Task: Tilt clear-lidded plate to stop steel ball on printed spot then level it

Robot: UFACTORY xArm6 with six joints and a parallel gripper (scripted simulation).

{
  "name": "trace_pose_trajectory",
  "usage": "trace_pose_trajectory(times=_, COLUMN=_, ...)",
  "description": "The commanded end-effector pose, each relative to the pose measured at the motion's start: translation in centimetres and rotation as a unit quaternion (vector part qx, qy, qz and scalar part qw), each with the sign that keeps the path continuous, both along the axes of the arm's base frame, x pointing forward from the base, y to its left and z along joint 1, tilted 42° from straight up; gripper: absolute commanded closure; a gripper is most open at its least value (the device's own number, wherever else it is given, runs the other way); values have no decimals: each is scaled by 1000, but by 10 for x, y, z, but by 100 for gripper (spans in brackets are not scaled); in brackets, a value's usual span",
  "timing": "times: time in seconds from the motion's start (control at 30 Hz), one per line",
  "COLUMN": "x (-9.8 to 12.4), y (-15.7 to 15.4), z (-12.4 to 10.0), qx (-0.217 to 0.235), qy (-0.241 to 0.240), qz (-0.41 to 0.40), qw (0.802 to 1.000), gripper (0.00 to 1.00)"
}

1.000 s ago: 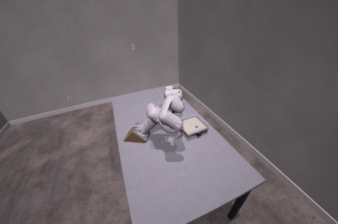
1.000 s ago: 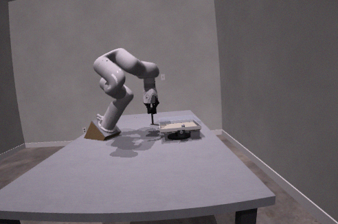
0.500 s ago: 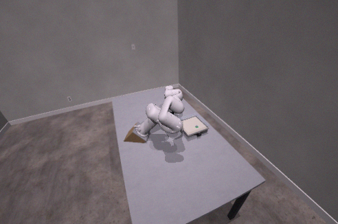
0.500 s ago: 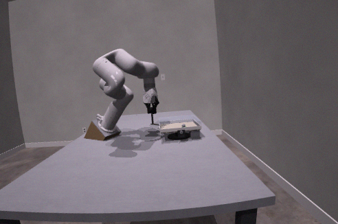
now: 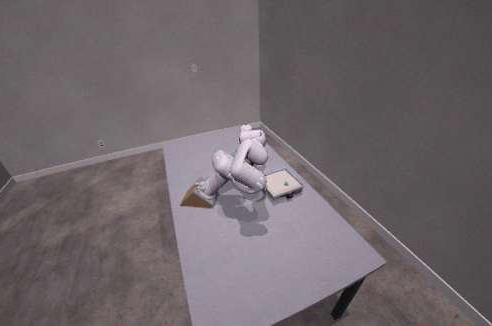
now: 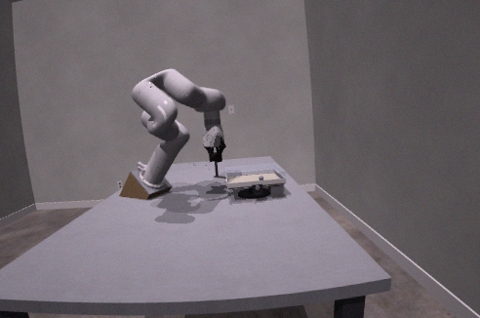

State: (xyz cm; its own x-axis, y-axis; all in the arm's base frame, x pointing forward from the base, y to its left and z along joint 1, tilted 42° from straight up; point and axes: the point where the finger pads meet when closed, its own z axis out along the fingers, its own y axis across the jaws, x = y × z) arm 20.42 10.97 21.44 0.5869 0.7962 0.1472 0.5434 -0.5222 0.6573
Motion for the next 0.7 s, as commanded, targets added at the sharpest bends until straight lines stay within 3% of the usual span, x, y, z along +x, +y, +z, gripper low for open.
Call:
trace_pose_trajectory(times=0.0, x=0, y=1, z=0, qx=1, qy=1, qz=1, qw=1000, gripper=100)
trace_pose_trajectory(times=0.67, x=-2, y=0, z=1, qx=1, qy=1, qz=1, qw=1000, gripper=100)
